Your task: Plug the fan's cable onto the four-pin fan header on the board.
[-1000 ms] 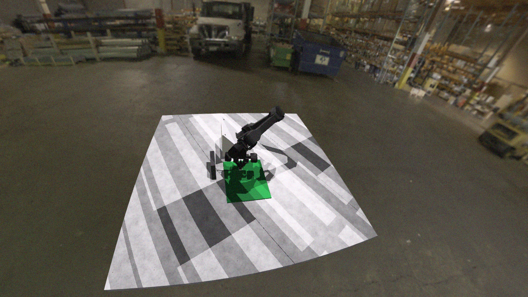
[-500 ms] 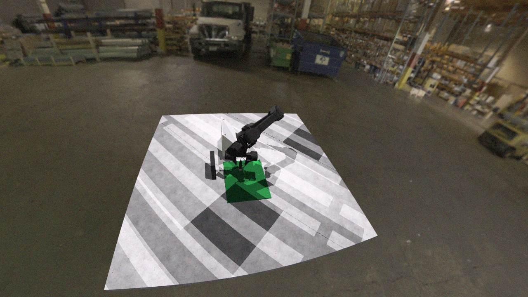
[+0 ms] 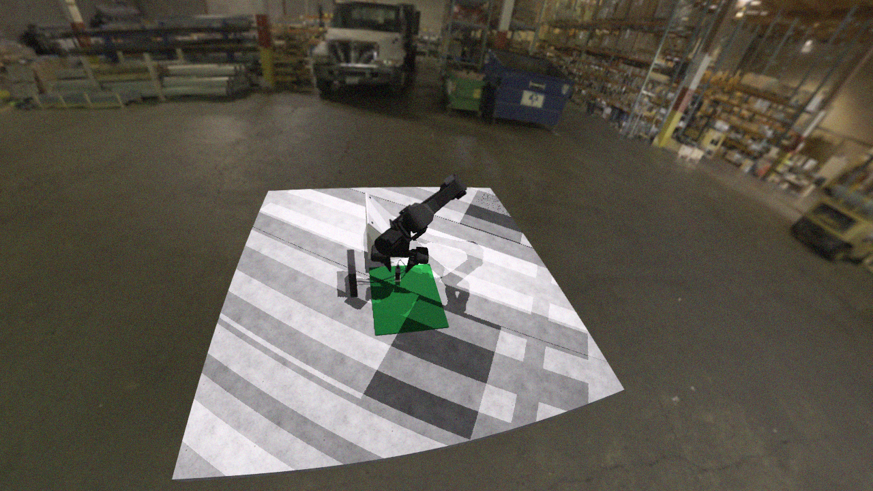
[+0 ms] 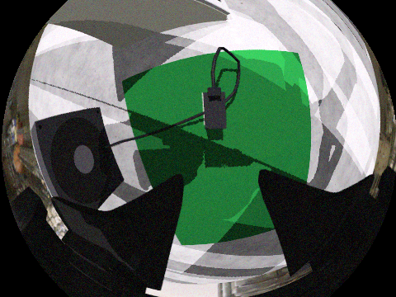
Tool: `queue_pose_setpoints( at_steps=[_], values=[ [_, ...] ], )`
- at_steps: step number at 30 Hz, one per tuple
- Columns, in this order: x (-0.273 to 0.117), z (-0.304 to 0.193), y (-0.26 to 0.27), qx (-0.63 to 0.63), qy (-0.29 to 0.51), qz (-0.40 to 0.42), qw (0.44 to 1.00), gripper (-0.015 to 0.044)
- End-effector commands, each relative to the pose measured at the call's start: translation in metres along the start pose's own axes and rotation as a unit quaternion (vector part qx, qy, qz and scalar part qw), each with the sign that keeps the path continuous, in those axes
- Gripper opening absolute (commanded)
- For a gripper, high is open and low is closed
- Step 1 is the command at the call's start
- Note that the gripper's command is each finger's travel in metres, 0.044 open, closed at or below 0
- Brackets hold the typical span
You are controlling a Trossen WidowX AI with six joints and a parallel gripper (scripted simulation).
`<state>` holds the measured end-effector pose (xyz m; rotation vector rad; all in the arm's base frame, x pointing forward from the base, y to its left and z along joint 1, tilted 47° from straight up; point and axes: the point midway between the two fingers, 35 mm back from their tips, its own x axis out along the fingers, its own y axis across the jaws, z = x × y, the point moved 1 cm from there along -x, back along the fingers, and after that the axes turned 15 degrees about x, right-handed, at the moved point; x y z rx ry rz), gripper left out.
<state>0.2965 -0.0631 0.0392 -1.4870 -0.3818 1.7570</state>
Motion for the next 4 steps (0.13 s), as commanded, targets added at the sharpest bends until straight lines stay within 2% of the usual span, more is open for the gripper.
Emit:
queue_pose_setpoints(
  at_steps=[1,4],
  values=[
    [0.000,-0.037,-0.018,-0.001,0.000,-0.002,1.000,0.0260],
    [0.002,-0.063,-0.032,-0.002,0.000,-0.003,1.000,0.0260]
  ],
)
